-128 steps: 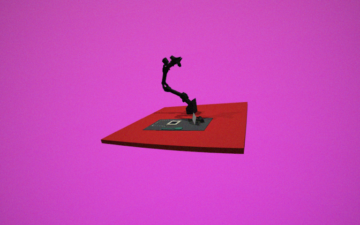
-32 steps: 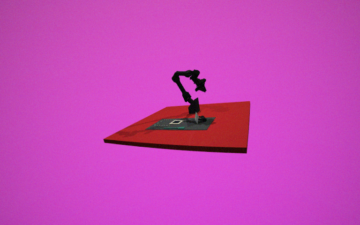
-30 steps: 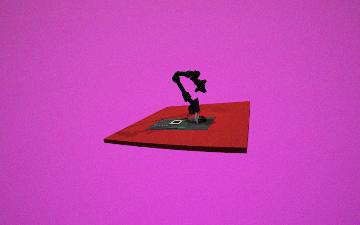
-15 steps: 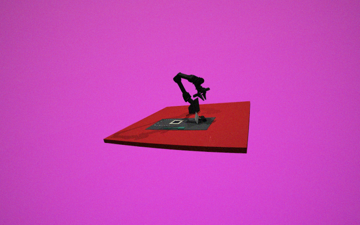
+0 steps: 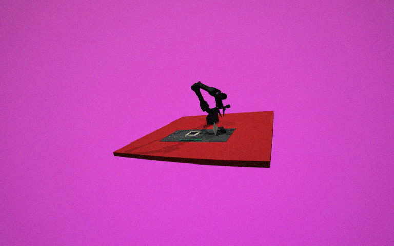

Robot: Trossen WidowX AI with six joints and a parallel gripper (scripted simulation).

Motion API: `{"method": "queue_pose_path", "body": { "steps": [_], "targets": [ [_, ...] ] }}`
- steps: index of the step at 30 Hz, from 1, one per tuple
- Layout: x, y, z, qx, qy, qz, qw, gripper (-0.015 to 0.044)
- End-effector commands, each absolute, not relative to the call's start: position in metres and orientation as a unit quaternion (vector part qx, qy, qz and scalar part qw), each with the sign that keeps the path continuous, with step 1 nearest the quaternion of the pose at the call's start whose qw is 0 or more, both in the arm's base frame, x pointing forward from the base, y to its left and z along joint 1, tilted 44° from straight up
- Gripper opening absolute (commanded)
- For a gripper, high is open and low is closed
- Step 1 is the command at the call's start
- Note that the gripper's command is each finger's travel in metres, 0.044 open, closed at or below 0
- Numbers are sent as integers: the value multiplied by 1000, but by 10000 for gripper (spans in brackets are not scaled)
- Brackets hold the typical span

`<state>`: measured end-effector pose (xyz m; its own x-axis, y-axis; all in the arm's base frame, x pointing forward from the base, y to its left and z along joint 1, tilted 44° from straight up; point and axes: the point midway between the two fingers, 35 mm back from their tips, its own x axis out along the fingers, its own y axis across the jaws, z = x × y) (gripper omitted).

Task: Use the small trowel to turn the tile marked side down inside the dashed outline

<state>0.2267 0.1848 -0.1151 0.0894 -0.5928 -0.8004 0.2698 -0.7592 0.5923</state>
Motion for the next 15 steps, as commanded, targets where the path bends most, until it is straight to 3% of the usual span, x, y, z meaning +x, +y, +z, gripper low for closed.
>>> {"method": "queue_pose_path", "body": {
  "steps": [1,6,15],
  "targets": [
    [226,169,-122,632,-108,-669,376,100],
    [225,153,-129,591,-87,-674,435,100],
    [228,147,-128,589,-86,-675,436,100]
  ]
}}
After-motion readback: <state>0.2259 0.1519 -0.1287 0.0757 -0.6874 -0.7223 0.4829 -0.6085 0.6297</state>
